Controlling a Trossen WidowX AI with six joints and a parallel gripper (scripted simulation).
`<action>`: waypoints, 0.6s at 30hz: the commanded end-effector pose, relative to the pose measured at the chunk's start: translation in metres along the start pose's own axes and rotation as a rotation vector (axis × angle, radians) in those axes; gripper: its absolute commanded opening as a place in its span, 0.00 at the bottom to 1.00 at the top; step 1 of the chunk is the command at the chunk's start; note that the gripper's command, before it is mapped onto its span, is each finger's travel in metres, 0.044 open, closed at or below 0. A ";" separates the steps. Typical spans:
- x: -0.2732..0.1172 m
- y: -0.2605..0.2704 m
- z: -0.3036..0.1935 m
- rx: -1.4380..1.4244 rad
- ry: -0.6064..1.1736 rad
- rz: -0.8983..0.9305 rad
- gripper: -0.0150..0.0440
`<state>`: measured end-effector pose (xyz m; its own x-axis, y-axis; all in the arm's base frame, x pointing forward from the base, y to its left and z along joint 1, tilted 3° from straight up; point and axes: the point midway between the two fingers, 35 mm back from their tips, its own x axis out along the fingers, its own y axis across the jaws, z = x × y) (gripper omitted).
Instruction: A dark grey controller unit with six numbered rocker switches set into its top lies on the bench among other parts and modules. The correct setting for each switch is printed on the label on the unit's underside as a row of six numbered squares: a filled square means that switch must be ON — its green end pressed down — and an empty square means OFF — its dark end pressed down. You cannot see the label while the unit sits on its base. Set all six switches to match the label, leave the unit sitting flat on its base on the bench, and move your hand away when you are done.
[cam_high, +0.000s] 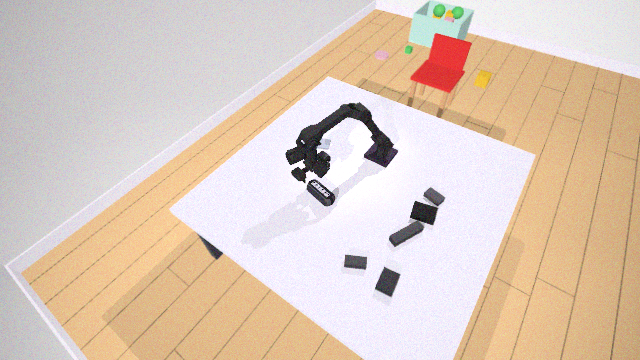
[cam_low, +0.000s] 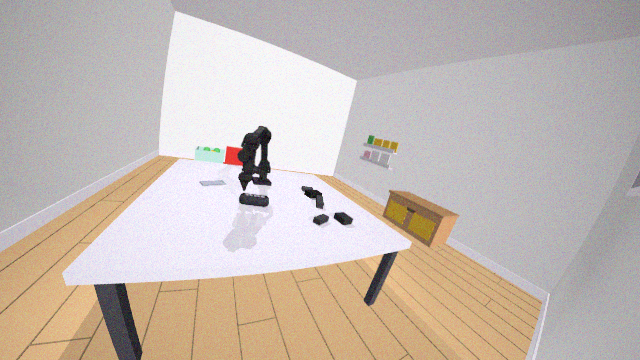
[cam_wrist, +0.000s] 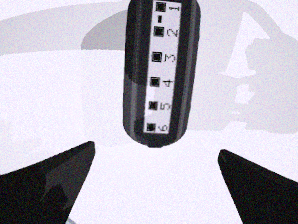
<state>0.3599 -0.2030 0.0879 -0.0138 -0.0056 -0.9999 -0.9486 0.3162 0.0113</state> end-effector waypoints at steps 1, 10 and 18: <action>0.005 0.000 -0.001 -0.009 0.003 0.002 1.00; 0.019 -0.001 -0.001 -0.009 0.004 0.001 1.00; 0.032 -0.001 -0.001 -0.009 0.004 0.001 1.00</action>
<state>0.3618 -0.2046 0.0606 -0.0096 -0.0083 -0.9999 -0.9496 0.3134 0.0065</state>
